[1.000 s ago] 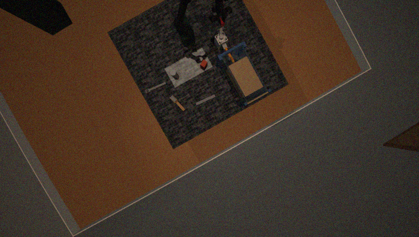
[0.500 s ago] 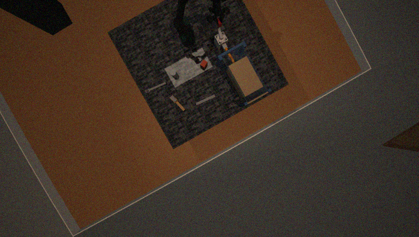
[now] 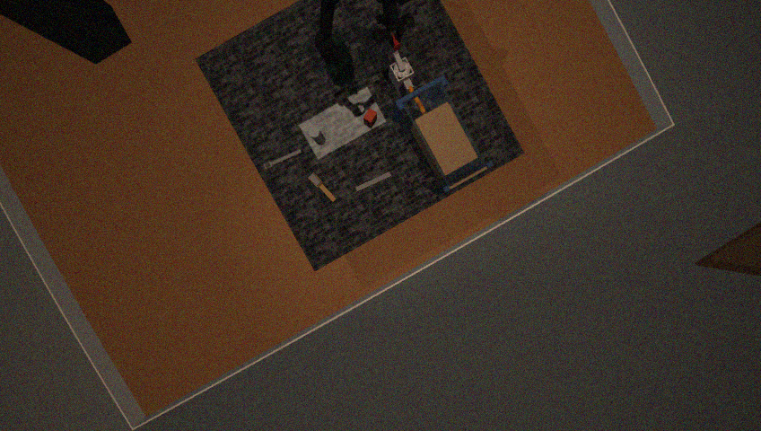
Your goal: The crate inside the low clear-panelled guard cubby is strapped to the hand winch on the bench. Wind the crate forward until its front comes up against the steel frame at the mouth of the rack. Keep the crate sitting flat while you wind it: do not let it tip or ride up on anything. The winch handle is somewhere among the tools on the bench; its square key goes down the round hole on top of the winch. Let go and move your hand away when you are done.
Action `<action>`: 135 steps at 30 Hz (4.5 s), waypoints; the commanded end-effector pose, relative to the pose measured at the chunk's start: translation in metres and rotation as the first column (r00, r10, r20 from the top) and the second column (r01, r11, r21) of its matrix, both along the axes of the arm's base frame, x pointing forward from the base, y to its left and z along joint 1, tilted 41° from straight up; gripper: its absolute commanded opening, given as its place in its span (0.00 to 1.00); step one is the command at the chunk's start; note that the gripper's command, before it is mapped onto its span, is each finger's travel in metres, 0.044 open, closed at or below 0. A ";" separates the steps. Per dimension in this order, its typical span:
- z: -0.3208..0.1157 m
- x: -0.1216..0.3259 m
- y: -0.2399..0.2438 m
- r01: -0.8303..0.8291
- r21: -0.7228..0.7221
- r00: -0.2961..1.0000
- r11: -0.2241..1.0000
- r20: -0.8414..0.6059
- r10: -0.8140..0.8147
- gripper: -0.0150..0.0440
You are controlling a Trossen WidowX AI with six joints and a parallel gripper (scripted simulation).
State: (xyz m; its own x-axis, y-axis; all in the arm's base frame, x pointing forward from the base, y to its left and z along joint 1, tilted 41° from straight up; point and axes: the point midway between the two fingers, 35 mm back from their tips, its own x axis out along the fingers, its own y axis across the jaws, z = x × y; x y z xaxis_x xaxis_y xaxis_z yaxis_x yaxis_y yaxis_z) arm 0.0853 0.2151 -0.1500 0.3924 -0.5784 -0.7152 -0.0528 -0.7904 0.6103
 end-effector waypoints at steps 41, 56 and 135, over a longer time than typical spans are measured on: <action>0.044 0.023 -0.059 0.004 -0.044 1.000 0.999 0.003 -0.004 0.25; 0.052 0.036 -0.070 0.004 -0.046 1.000 0.999 0.004 -0.004 0.25; 0.063 0.132 -0.087 0.004 -0.049 1.000 0.999 0.012 -0.004 0.25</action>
State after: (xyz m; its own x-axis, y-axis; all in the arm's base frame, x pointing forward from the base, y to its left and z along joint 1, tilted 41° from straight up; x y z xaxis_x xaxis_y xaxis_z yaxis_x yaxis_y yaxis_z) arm 0.2080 0.1277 -0.0835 0.3943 -0.6121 -0.6855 -0.0450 -0.7578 0.6509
